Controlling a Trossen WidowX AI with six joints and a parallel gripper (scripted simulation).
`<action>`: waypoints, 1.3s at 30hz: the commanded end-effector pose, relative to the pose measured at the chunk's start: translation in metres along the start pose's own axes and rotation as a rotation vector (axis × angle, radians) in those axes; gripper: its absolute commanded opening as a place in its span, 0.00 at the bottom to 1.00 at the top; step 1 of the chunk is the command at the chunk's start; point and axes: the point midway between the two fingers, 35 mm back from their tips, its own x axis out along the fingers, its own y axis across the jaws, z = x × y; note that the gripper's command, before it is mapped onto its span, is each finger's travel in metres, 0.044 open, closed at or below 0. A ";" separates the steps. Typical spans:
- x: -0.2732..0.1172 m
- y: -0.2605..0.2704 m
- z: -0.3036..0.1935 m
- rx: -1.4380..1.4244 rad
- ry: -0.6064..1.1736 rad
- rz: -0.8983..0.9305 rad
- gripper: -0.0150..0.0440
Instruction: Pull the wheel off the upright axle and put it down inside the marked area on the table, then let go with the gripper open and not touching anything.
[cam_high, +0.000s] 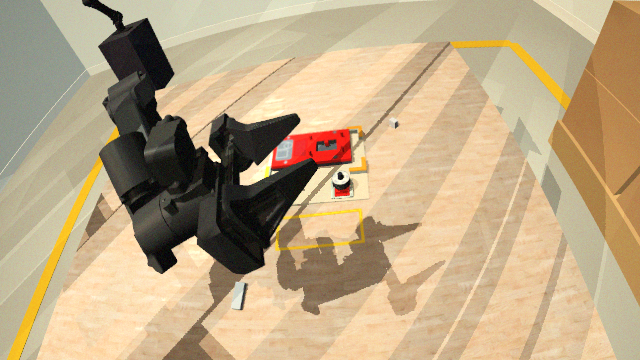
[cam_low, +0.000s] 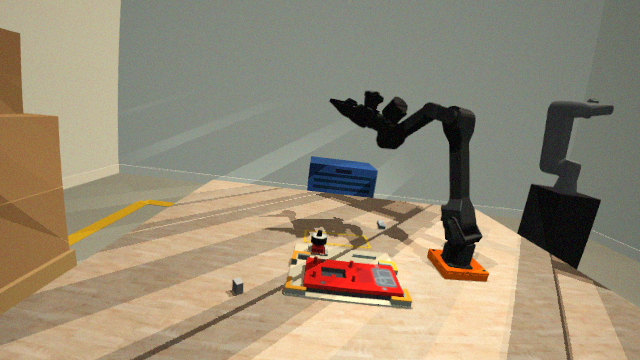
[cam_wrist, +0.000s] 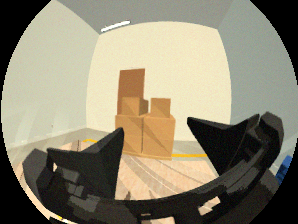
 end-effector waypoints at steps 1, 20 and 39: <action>0.001 -0.001 0.000 0.007 -0.001 -0.002 0.89; 0.128 0.027 -0.123 0.587 0.354 -0.254 0.76; 0.127 0.159 -0.215 0.653 1.065 -0.279 0.76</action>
